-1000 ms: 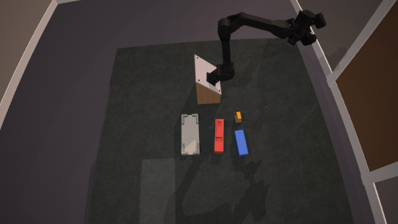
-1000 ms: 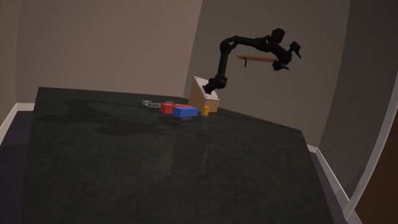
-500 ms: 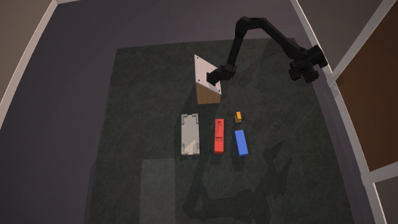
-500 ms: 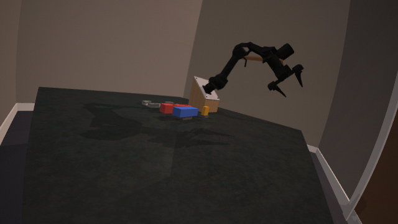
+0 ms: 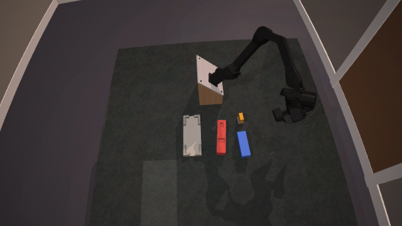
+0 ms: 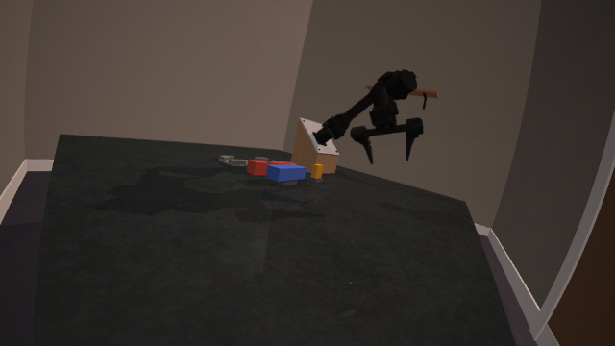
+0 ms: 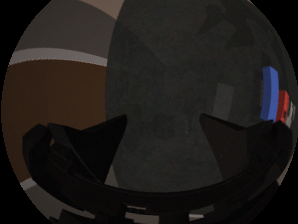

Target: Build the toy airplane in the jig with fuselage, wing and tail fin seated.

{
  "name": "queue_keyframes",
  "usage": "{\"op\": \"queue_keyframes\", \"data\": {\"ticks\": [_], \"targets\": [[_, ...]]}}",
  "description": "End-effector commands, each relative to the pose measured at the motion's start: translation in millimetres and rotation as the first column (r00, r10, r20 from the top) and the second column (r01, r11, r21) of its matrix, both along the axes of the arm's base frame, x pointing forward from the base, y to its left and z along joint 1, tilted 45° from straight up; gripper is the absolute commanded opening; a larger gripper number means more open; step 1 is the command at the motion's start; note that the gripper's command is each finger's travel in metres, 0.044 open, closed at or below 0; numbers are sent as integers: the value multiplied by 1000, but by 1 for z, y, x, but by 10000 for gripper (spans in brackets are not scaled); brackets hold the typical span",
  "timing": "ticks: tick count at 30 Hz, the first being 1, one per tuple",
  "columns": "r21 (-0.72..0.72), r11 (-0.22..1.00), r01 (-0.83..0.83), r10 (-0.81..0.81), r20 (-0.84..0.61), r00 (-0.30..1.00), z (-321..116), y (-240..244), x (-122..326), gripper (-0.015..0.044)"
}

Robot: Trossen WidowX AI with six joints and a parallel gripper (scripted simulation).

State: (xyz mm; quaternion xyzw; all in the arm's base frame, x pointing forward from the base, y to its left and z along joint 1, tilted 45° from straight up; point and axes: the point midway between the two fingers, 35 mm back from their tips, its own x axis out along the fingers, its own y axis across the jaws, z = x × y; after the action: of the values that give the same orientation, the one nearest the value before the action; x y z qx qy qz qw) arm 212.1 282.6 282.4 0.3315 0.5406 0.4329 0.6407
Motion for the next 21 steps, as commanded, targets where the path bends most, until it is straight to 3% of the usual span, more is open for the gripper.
{"op": "queue_keyframes", "data": {"ticks": [1,11,18,21], "targets": [[-123,991,55,-55,5,998,-49,-27,40,440],[-360,930,69,-99,-64,993,-169,-139,94,440],[-385,923,-4,-77,-195,978,-240,-228,77,440],[-367,930,-19,-68,-224,972,-252,-244,68,440]]}}
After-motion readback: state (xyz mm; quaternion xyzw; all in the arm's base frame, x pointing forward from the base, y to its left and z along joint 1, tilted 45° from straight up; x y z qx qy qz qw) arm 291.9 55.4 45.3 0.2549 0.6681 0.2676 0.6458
